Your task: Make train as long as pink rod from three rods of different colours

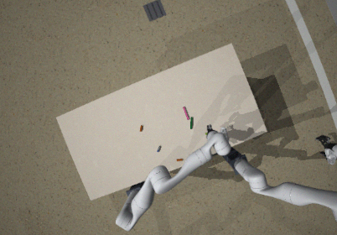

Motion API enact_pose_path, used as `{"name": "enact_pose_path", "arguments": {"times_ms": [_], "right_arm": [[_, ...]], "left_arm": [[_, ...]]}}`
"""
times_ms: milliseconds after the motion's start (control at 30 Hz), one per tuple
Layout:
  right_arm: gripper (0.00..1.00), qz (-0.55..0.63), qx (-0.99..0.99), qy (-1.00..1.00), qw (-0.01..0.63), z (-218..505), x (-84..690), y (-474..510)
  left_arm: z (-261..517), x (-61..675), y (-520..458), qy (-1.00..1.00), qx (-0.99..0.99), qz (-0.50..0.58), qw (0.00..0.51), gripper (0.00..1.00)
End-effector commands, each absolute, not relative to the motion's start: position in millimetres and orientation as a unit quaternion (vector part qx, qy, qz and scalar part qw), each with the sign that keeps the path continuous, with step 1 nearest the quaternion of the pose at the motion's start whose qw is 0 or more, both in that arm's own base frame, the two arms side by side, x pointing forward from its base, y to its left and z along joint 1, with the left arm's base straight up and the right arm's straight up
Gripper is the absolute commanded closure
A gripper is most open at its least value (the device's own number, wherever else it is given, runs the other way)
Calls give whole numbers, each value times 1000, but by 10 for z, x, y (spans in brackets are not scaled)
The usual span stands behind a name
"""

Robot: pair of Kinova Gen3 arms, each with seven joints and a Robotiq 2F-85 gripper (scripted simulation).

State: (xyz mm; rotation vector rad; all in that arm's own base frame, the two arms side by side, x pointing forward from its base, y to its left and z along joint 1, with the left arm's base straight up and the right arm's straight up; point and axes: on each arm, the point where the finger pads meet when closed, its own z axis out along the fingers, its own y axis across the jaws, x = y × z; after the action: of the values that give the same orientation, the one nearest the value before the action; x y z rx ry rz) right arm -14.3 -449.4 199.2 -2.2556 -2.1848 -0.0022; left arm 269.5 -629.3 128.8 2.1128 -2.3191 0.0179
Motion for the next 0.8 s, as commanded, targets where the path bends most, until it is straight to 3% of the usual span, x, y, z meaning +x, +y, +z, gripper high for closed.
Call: {"name": "enact_pose_path", "arguments": {"times_ms": [0, 767], "right_arm": [[2, 0, -718, -696, 0, 2000, -143, -4498], [2, 0, -718, -696, 0, 2000, -143, -4498]], "left_arm": [[1370, 2839, -6127, -715, 699, 17, 7, 827], [1441, 3251, -4729, -549, 835, 27, 13, 827]]}}
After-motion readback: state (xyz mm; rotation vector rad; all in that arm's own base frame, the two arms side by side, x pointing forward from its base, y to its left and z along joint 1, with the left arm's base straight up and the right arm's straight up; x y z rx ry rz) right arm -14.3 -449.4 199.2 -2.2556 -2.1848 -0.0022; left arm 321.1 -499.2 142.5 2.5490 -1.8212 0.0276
